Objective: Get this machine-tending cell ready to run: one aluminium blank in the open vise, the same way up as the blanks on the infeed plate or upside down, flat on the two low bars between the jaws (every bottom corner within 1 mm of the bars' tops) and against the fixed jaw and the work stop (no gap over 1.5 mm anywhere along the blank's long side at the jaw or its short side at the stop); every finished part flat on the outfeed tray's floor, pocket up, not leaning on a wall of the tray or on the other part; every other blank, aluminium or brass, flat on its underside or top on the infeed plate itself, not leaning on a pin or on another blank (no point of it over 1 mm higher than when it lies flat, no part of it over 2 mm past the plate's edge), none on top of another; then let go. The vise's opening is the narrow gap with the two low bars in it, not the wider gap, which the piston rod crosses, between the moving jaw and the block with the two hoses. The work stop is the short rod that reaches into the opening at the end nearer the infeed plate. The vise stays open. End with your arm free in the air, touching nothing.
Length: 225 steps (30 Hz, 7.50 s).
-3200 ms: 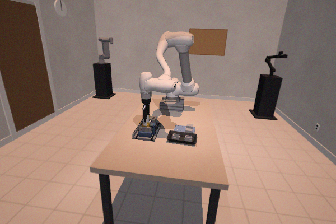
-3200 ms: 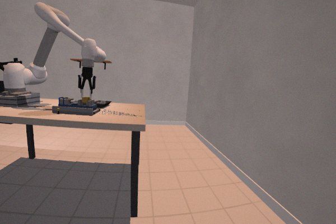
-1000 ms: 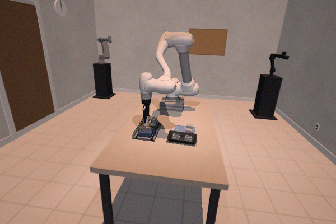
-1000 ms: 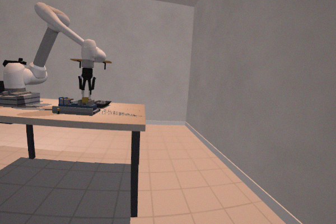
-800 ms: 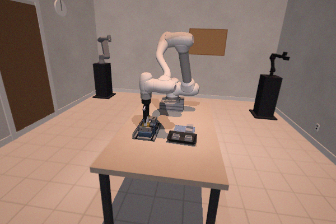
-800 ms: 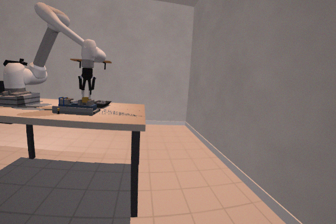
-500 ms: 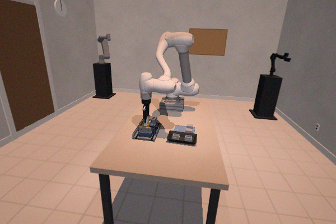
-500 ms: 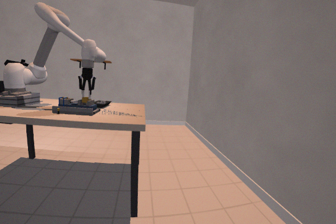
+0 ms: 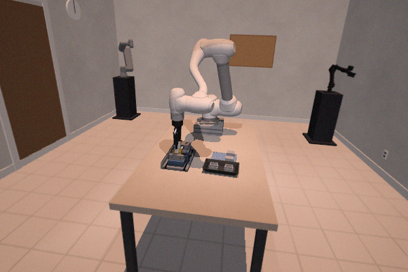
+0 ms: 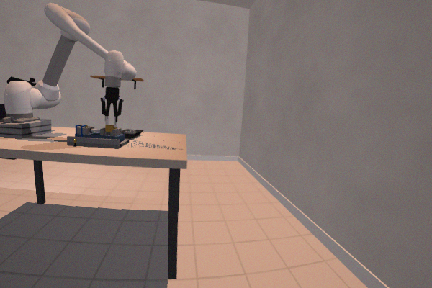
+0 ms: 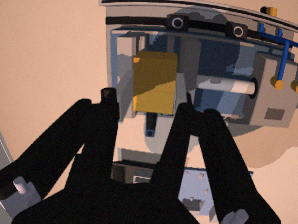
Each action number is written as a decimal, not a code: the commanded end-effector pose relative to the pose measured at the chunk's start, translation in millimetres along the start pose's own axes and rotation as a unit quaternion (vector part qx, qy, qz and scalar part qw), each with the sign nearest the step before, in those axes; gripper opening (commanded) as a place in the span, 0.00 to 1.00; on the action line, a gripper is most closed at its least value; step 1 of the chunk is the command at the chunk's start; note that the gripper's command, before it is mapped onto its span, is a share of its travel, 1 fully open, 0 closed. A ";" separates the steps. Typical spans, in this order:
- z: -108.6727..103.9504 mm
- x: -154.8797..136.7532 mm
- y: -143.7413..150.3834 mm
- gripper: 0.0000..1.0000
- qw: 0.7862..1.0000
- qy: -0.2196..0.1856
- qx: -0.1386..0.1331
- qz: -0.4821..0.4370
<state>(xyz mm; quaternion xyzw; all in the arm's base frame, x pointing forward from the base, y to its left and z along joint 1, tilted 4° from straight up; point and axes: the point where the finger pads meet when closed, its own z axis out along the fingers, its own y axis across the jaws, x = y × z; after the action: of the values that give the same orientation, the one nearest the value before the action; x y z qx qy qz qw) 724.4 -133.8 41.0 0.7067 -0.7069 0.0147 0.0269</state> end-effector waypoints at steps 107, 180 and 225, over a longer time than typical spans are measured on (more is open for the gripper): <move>-47.1 -204.4 60.2 0.00 1.000 -0.001 0.000 0.016; -33.3 -278.6 102.8 0.00 1.000 0.000 0.000 0.023; 40.9 -278.7 102.0 0.00 1.000 0.000 0.000 0.023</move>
<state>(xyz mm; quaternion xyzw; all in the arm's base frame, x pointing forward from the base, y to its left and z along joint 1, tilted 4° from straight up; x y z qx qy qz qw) 621.6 142.2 -12.1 0.6899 -0.7232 0.0152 0.0268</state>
